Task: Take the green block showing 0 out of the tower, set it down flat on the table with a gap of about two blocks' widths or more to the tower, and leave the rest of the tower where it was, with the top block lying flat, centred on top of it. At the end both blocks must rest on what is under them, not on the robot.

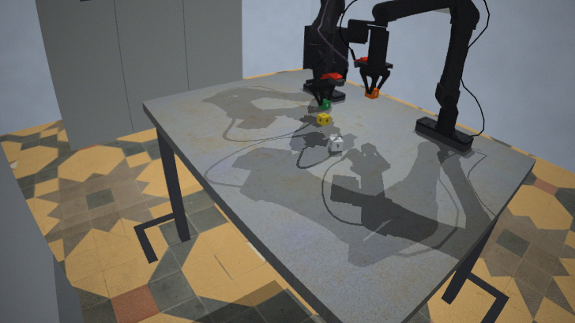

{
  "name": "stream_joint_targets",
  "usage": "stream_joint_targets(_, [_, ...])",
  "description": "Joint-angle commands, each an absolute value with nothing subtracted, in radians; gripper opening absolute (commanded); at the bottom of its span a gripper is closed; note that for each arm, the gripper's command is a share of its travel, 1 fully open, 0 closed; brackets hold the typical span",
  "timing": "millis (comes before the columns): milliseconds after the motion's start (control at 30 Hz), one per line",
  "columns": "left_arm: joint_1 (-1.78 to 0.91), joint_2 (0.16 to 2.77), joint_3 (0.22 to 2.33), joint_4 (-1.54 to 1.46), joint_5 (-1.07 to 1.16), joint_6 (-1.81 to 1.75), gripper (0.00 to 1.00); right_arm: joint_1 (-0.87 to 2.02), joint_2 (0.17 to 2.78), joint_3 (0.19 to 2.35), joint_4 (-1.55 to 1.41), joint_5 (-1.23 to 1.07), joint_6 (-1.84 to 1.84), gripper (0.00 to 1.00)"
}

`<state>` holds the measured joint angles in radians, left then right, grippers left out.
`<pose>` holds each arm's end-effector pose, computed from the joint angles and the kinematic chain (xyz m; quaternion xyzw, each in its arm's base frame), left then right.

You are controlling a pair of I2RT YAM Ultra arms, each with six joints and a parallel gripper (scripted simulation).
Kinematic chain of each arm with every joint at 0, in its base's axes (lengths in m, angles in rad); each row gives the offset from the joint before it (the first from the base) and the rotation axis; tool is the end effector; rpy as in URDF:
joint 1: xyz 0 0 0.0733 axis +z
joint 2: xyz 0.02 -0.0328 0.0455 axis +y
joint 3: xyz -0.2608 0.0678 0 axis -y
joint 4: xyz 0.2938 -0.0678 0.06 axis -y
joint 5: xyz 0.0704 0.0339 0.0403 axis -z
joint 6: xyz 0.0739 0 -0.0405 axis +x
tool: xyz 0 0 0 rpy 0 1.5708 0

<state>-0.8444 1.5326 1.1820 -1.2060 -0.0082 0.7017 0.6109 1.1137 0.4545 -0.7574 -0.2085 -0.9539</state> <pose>0.2061 -0.2294 0.1906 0.6983 0.7158 0.0036 0.0074 0.1508 0.1256 0.0793 -0.7048 0.6976 0.0892 0.0932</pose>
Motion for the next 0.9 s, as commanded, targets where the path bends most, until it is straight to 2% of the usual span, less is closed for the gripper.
stream_joint_targets(0, [-0.847,1.515,1.179,-1.206,-0.009,0.700,0.27,0.601,1.127,0.445,-0.735,-0.222,-0.957,0.27])
stream_joint_targets(500, [-0.847,1.515,1.179,-1.206,-0.009,0.700,0.27,0.601,1.137,0.432,-0.717,-0.222,-0.957,0.27])
stream_joint_targets(533, [-0.847,1.515,1.179,-1.206,-0.009,0.700,0.27,0.601,1.137,0.432,-0.718,-0.222,-0.957,0.38])
stream_joint_targets(567, [-0.847,1.515,1.179,-1.206,-0.009,0.700,0.27,0.601,1.137,0.432,-0.718,-0.222,-0.957,0.43])
stream_joint_targets(600, [-0.847,1.515,1.179,-1.206,-0.009,0.700,0.27,0.609,1.118,0.435,-0.726,-0.223,-0.949,0.54])
stream_joint_targets(867, [-0.847,1.515,1.179,-1.206,-0.009,0.700,0.27,0.633,1.056,0.463,-0.760,-0.226,-0.922,0.55])
